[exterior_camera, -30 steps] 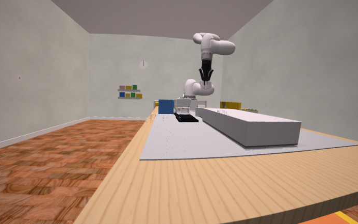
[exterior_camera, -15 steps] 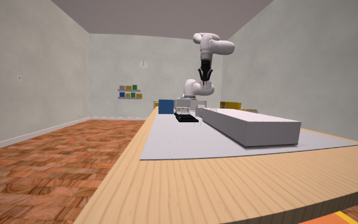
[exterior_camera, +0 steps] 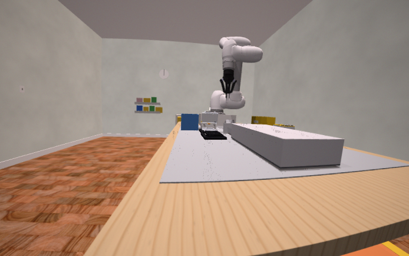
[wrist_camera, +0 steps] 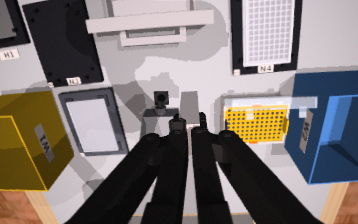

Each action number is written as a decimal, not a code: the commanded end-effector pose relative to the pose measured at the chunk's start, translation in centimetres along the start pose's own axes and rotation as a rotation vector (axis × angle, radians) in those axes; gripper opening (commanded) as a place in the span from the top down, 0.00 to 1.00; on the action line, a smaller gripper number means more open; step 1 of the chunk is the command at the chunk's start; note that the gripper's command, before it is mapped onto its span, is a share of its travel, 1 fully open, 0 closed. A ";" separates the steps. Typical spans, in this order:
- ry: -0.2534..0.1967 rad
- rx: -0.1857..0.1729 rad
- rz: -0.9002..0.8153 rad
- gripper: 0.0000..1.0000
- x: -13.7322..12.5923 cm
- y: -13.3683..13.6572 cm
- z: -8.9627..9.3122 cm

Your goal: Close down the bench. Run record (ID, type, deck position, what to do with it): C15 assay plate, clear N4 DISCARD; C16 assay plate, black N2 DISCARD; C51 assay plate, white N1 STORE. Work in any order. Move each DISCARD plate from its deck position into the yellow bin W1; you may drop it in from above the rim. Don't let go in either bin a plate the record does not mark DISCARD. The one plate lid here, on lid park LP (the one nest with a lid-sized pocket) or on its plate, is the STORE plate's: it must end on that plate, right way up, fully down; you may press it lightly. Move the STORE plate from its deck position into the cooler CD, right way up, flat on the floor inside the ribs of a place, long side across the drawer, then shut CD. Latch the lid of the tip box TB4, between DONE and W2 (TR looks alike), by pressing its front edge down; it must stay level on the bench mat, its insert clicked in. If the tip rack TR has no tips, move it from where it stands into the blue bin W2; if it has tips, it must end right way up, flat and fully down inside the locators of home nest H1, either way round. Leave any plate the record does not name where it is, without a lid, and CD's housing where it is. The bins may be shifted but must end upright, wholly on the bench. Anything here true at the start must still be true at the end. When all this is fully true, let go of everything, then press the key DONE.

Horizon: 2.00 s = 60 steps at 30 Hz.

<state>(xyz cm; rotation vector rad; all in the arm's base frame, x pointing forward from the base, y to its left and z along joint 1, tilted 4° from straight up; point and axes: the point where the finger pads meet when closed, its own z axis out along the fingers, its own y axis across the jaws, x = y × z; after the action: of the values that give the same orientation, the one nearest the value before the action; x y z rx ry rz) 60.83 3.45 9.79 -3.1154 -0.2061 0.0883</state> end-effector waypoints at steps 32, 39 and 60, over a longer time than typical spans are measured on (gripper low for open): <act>-0.002 -0.001 0.001 1.00 -0.2 11.7 2.9; -0.002 -0.001 0.001 1.00 -0.2 11.7 2.9; -0.002 -0.001 0.001 1.00 -0.2 11.7 2.9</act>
<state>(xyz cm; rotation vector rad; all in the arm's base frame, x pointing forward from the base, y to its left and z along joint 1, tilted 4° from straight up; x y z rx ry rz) 61.77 -7.78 6.64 -3.1140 -0.2058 0.0981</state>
